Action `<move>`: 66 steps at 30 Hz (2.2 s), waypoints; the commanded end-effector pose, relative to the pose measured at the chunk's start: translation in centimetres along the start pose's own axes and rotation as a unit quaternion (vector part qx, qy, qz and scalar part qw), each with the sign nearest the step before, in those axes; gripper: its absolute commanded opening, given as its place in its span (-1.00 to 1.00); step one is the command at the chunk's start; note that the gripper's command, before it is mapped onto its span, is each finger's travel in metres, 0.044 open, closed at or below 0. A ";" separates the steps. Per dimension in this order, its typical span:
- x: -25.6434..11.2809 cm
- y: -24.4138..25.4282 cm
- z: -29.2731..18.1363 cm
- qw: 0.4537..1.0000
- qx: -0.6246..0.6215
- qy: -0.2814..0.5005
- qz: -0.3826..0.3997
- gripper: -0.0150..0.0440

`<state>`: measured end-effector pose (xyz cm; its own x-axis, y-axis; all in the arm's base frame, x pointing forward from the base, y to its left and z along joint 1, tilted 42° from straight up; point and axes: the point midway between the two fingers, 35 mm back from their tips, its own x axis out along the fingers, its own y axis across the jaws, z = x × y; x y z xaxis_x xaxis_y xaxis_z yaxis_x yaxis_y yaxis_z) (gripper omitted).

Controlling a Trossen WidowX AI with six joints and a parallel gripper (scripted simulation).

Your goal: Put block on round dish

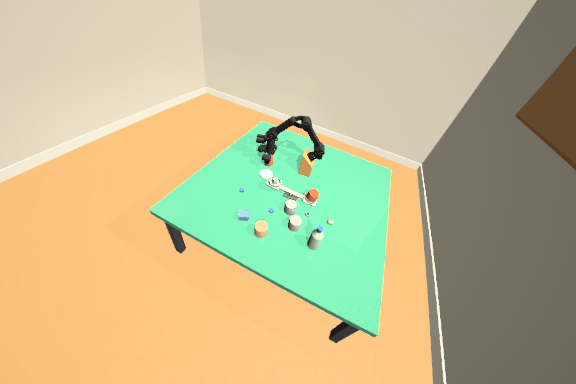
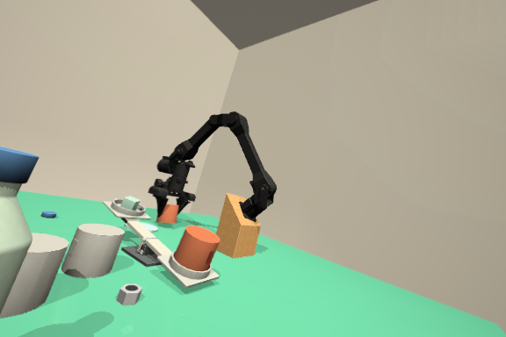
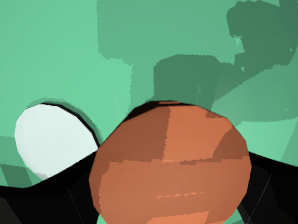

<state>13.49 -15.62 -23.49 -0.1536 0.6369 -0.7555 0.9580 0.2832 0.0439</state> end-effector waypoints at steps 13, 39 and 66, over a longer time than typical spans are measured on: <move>1.1 0.1 0.1 1.000 0.000 -0.002 0.000 -0.14; -4.7 1.2 0.2 1.000 -0.010 -0.017 -0.005 0.64; -9.7 23.6 -12.4 0.951 -0.308 -0.001 0.007 0.39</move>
<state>34.30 -6.34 -7.55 -0.1470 0.6338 -0.7594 0.6403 0.6462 0.4153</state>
